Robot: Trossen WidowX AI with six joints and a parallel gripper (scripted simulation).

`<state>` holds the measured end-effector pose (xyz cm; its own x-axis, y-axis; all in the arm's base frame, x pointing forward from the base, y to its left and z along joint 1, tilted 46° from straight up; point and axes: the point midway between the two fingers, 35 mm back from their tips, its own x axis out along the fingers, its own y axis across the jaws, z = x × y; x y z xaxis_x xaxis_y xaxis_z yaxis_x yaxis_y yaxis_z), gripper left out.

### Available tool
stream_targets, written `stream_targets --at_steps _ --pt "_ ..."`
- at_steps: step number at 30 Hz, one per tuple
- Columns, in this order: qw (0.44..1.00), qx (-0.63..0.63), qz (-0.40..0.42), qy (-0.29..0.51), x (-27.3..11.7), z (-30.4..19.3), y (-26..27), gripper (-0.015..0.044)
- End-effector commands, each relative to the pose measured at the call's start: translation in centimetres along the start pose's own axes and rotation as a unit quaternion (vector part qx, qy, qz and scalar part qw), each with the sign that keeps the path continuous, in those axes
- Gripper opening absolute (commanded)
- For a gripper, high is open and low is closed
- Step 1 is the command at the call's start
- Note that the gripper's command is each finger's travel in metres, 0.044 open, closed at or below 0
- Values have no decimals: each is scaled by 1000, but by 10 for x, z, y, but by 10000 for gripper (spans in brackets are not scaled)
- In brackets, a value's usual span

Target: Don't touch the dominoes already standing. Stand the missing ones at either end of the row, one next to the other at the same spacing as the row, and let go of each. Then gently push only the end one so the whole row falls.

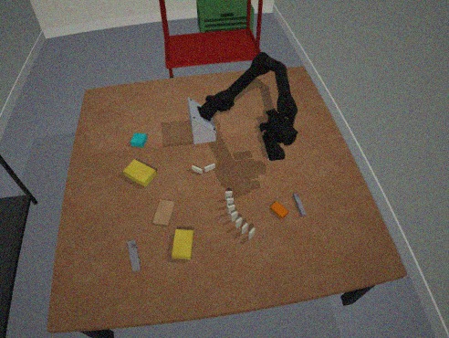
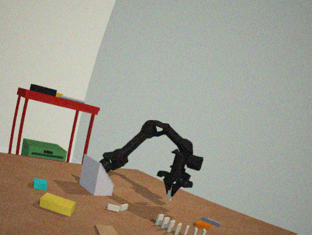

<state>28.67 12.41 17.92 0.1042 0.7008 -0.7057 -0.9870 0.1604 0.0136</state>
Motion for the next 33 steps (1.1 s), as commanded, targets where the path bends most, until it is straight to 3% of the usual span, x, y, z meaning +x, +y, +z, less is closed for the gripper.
stream_targets --at_steps 1,4,13,16,24,30,33 --pt "1000 0 0 -5 -68 0 3 107" --pt "1000 0 0 -9 -89 1 8 107" --pt "1000 10 0 -9 -91 0 6 107" --pt "990 140 -2 -4 -91 -25 -23 107" --pt "860 511 -6 4 -91 -125 -90 107" --pt "725 689 -2 -2 -89 -192 -113 107" --pt "707 707 -1 -4 -89 -199 -115 107"
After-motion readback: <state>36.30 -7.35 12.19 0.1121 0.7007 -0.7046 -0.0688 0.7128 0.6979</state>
